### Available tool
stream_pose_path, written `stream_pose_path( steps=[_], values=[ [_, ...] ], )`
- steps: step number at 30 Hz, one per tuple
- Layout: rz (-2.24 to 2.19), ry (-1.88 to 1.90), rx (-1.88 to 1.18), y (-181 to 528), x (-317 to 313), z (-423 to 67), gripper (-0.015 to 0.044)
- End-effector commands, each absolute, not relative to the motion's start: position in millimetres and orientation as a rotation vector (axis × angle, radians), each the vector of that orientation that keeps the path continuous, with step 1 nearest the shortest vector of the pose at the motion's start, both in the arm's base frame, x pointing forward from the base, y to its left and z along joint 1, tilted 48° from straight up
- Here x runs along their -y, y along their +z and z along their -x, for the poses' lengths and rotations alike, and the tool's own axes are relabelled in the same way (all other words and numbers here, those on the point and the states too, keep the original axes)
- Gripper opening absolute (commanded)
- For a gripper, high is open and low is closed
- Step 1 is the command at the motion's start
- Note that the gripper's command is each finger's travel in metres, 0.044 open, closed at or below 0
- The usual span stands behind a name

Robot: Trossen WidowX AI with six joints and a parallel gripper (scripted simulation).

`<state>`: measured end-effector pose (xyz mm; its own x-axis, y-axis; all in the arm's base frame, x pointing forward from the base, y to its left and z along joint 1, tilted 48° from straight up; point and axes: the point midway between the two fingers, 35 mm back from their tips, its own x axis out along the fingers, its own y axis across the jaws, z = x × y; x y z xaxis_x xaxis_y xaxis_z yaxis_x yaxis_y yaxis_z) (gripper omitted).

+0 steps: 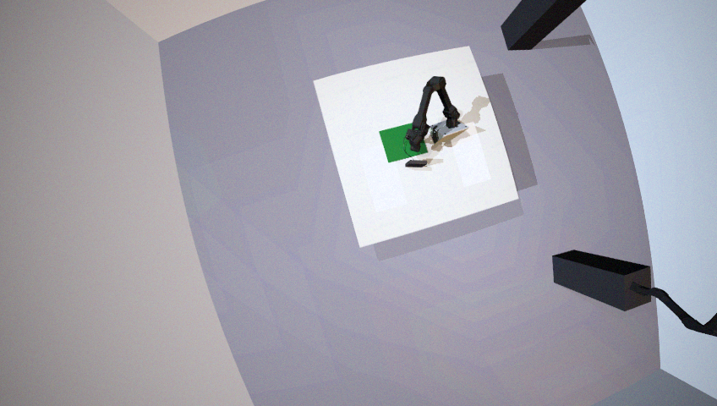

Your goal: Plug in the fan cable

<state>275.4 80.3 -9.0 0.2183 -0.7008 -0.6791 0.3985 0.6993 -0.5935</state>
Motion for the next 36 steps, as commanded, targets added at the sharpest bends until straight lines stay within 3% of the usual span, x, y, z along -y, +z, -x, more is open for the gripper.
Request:
stream_pose_path(
  steps=[1, 10, 36],
  values=[
    [0.431, -0.706, -1.171, -14.2, -82.2, -268.4, 0.0000],
    [0.649, -0.558, -1.267, -21.3, -83.4, -258.1, 0.0000],
    [0.646, -0.560, -1.266, -22.0, -84.0, -250.6, 0.0000]
  ],
)
